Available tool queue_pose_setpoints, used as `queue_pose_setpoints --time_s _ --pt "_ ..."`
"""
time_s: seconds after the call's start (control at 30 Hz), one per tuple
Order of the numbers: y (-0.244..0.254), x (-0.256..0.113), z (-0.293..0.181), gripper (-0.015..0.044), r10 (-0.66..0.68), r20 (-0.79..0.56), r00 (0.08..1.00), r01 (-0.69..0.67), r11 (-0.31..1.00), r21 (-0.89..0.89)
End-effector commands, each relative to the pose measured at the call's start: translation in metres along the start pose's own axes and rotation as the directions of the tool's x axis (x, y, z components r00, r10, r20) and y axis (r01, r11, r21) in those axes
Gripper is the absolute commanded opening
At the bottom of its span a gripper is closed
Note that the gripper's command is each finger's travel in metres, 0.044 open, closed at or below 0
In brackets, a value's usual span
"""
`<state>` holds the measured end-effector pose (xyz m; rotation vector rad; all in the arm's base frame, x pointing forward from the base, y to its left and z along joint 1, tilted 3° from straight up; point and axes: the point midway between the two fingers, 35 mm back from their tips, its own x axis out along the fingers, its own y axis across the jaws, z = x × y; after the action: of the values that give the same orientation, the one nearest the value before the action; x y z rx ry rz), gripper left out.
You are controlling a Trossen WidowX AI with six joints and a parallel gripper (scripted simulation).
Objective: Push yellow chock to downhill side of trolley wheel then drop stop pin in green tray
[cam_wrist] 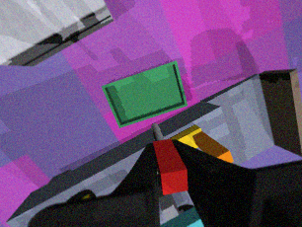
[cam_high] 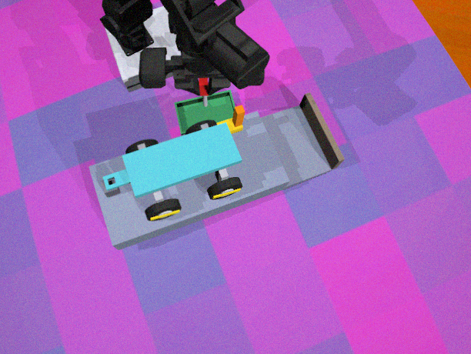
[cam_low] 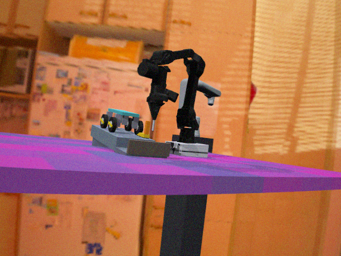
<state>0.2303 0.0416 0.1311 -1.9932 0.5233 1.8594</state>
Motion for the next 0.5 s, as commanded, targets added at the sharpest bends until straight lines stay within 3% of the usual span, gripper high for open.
queue_pose_setpoints --time_s 0.0,0.47 --pt "0.0002 -0.001 -0.0005 0.0 -0.032 0.007 0.999 0.033 0.99 -0.137" --pt "0.003 0.0065 0.0077 0.0 -0.042 0.012 0.999 0.043 0.981 -0.189"
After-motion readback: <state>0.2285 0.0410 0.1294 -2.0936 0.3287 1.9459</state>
